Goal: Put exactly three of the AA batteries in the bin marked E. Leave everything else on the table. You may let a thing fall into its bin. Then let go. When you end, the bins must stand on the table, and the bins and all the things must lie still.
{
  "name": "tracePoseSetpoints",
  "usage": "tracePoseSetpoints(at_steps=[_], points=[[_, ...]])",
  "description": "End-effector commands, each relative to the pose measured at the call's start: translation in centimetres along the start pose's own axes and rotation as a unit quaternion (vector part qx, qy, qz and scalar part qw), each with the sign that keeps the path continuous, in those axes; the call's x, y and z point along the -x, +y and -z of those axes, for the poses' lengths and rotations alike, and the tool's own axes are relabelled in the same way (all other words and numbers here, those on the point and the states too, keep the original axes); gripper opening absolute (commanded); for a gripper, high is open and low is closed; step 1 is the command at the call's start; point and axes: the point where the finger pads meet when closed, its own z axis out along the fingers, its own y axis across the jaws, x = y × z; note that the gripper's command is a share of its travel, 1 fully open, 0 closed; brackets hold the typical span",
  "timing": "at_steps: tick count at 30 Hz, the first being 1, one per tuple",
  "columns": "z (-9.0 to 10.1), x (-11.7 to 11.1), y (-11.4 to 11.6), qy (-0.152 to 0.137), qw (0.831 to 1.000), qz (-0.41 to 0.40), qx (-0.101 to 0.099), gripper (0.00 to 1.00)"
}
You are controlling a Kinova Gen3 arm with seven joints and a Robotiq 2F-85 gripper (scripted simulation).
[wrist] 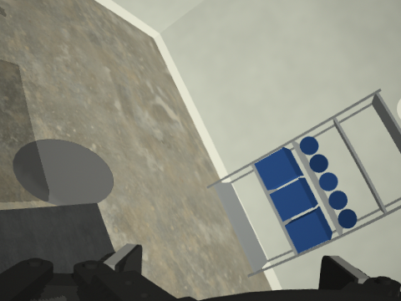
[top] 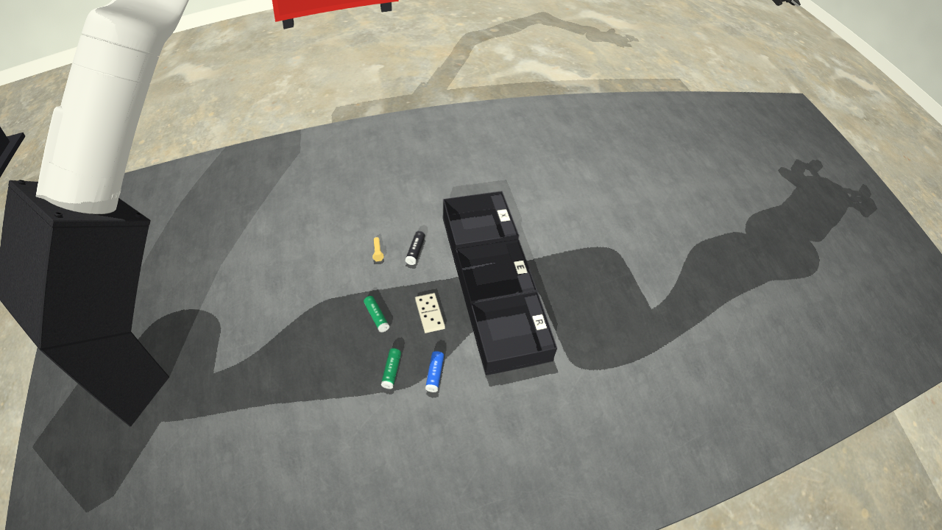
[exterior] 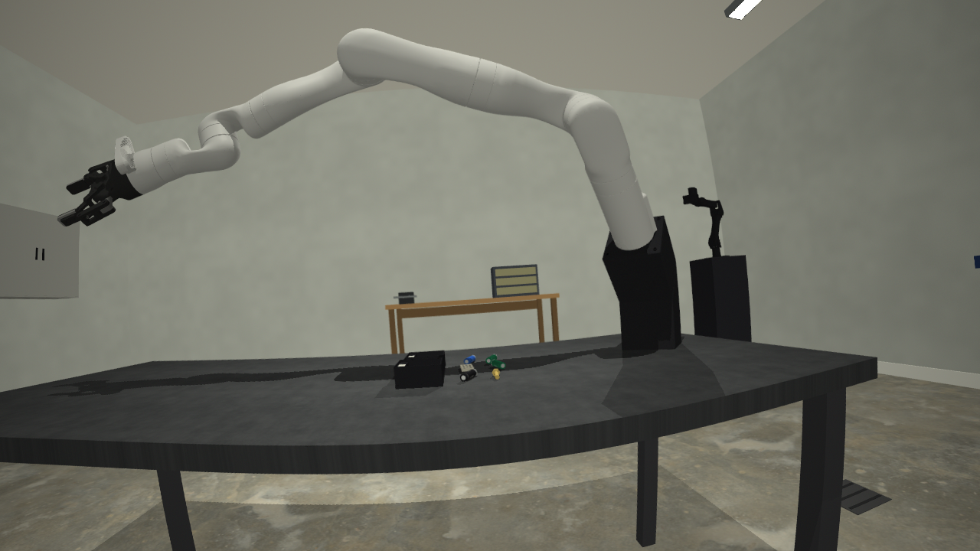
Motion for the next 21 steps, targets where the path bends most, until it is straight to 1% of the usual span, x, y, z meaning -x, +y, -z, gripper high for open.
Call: tracePoseSetpoints(at_steps=[1,17,18,21], points=[[0.0,-0.2,0.2,0.001,1.0,0.001,0.001,1.0],[0.0,-0.2,0.2,0.001,1.0,0.001,0.001,1.0],[-0.3,0.3,-0.7,0.001,1.0,0.0,0.001,0.09],[-1.2,1.4,-2.5,0.004,1.0,0.002,0.001,0.09]])
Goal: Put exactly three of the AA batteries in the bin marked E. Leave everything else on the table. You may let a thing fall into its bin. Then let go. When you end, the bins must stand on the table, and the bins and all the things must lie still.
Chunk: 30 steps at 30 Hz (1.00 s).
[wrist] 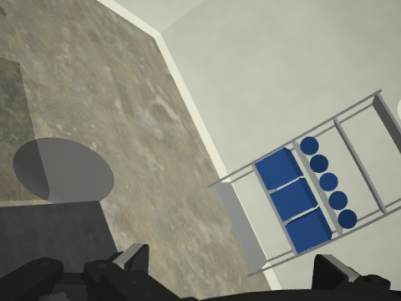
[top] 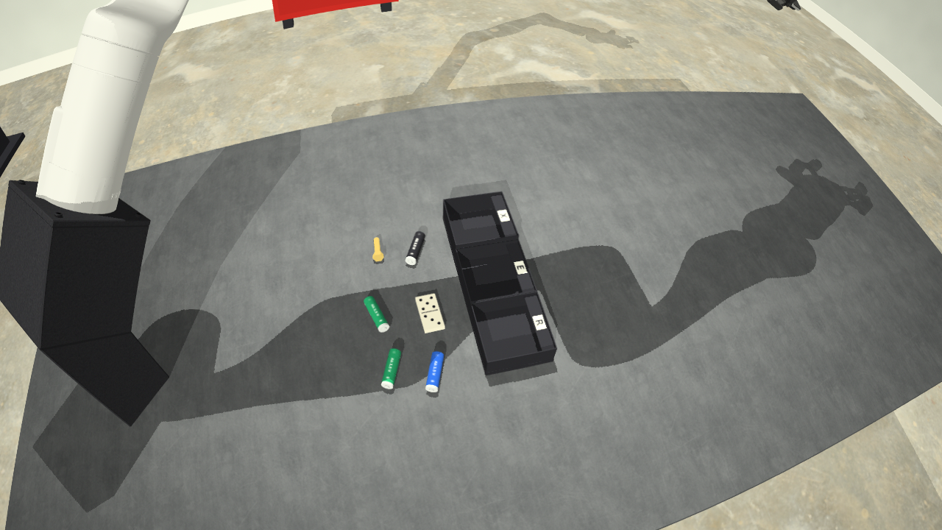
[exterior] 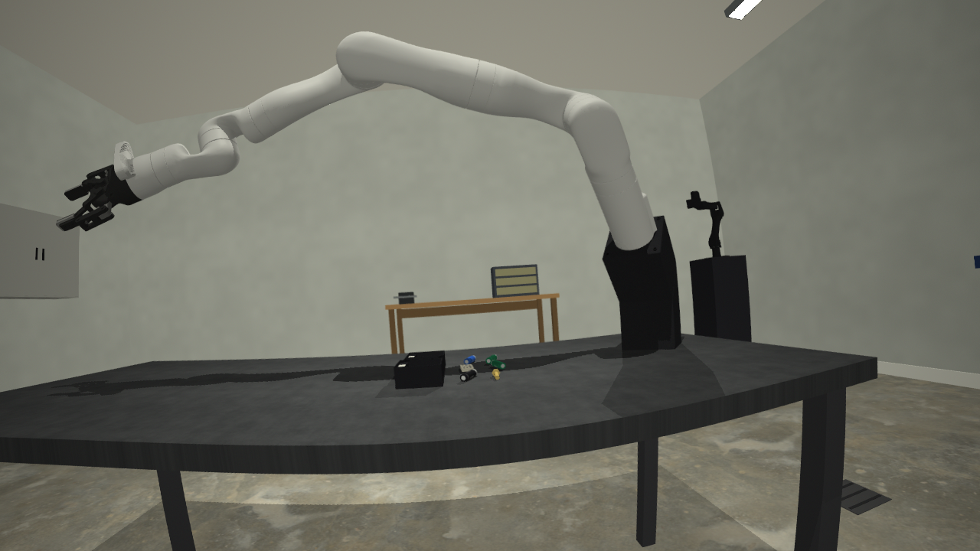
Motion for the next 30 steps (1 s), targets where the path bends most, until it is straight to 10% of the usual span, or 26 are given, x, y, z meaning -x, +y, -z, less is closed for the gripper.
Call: tracePoseSetpoints(at_steps=[1,15,30], points=[[-1.1,1.3,-2.4,0.004,1.0,0.0,0.0,0.09],[-4.4,6.8,-10.4,-0.003,1.0,0.0,0.0,0.09],[-1.3,10.2,-9.2,-0.03,0.991,0.125,-0.032,0.09]])
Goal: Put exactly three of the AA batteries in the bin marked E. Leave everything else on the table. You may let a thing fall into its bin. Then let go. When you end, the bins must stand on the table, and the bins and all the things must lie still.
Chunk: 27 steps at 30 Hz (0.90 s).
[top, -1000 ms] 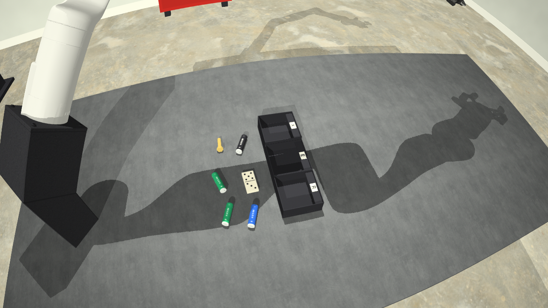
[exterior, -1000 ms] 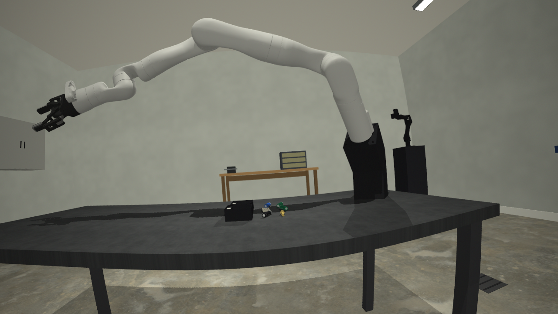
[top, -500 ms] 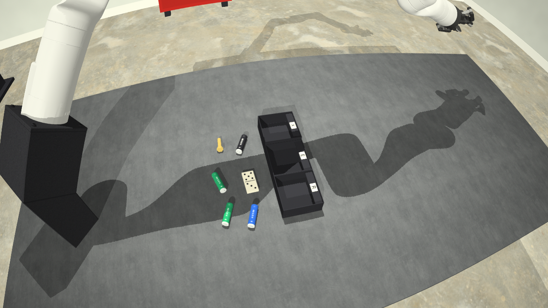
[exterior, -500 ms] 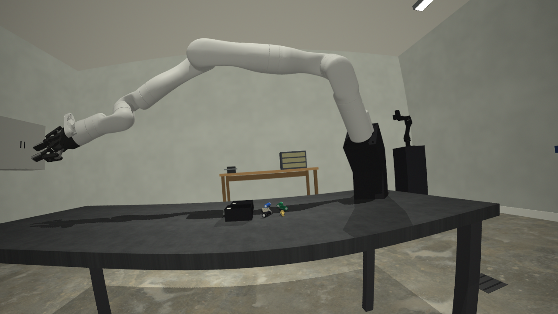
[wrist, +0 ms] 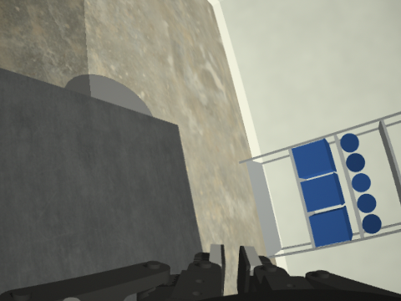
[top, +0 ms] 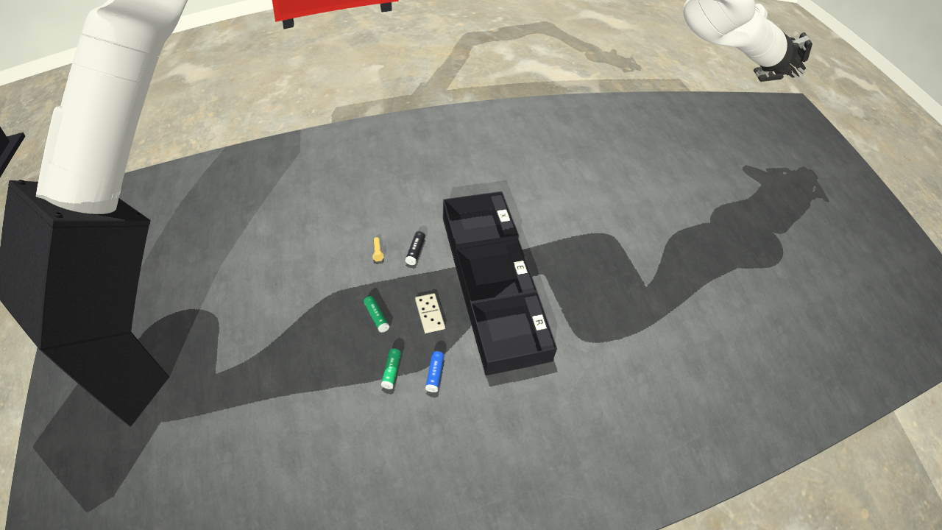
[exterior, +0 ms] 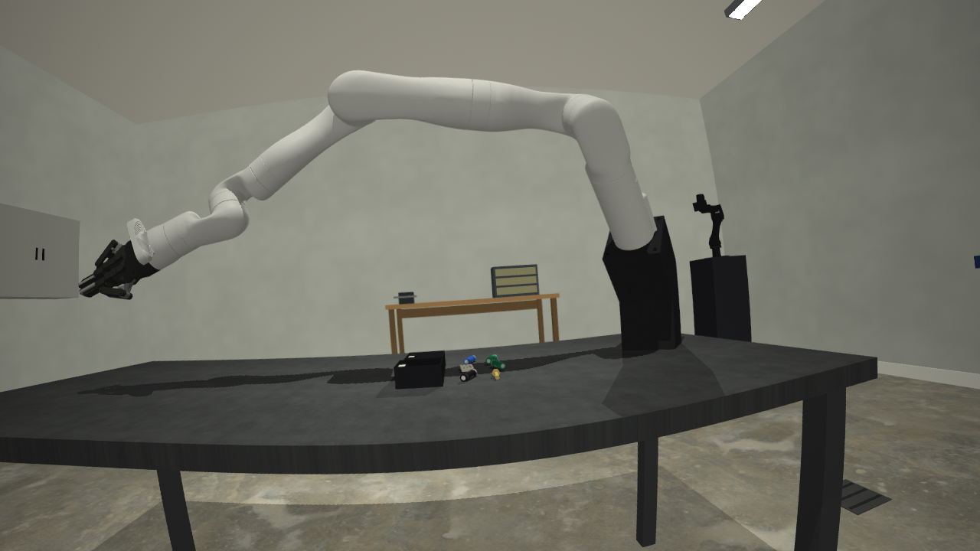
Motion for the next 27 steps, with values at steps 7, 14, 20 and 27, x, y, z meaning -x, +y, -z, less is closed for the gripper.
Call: tracePoseSetpoints(at_steps=[7,14,20,27], points=[[3.5,4.1,0.2,-0.022,0.995,0.096,-0.027,0.09],[6.8,7.8,-1.1,-0.042,0.975,0.206,-0.077,0.09],[9.2,10.0,-1.9,-0.049,0.958,0.262,-0.107,0.09],[12.7,12.8,-3.1,-0.053,0.933,0.326,-0.145,0.09]])
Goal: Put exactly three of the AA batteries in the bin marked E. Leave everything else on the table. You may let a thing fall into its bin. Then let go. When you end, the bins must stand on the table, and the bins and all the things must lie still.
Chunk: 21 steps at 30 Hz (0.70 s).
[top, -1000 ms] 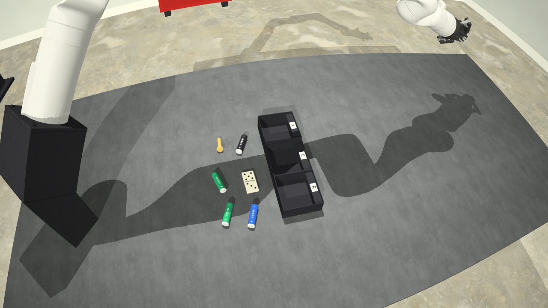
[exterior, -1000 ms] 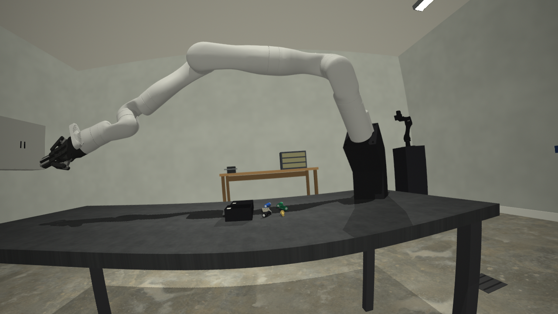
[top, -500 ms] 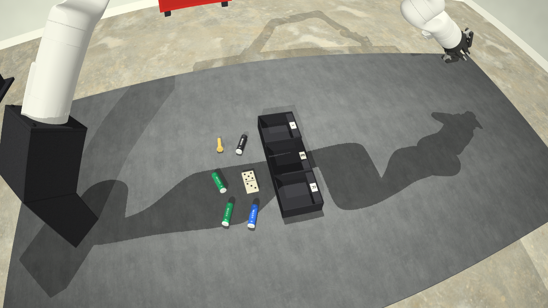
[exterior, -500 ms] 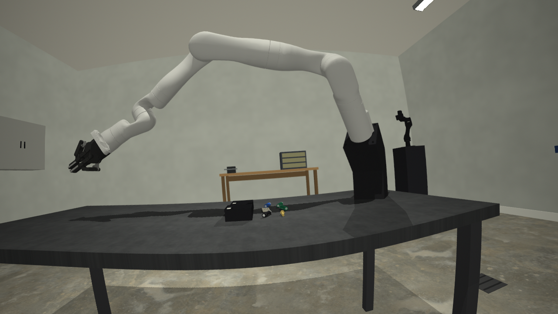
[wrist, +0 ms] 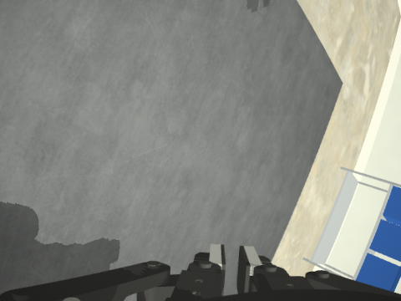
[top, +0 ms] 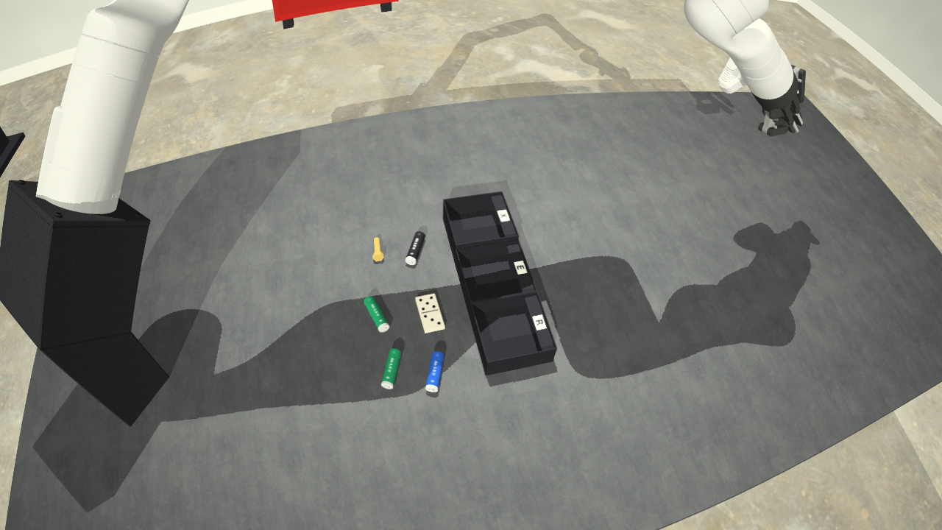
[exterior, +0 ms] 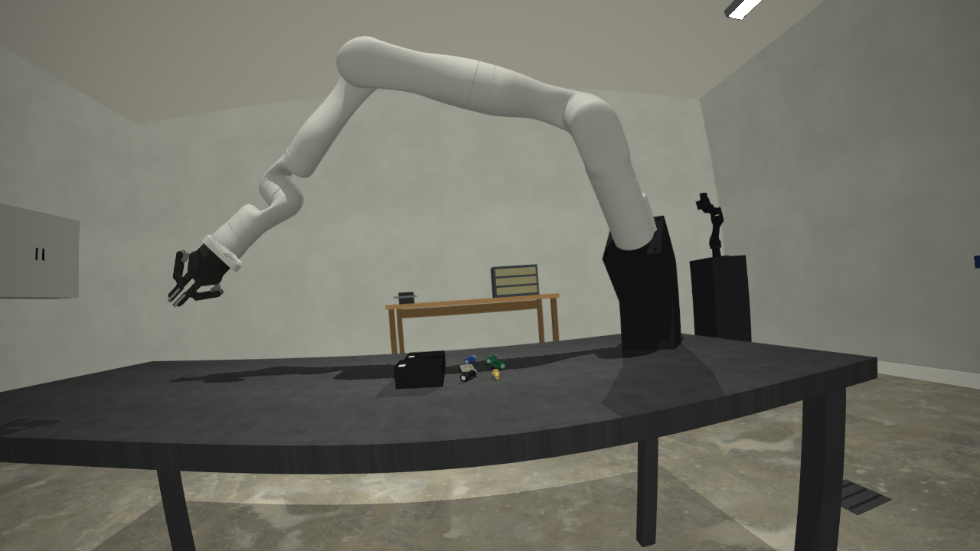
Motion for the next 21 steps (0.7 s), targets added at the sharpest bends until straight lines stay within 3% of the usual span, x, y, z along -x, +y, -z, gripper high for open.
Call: tracePoseSetpoints(at_steps=[1,3,5,10,13,16,18,19,21], points=[[2.1,1.2,-0.9,-0.004,1.0,0.03,-0.009,0.09],[2.4,1.4,-1.2,-0.004,1.0,0.03,-0.009,0.09],[3.4,1.7,-2.6,0.0,0.996,0.078,-0.037,0.09],[4.8,2.3,-4.1,-0.002,0.996,0.084,-0.04,0.09],[6.5,2.7,-6.1,0.007,0.987,0.14,-0.074,0.09],[7.5,3.1,-6.9,0.005,0.988,0.135,-0.071,0.09],[8.7,3.2,-8.3,0.016,0.978,0.181,-0.099,0.09],[9.2,3.3,-8.9,0.018,0.976,0.189,-0.104,0.09],[10.3,3.6,-9.8,0.015,0.978,0.184,-0.101,0.09]])
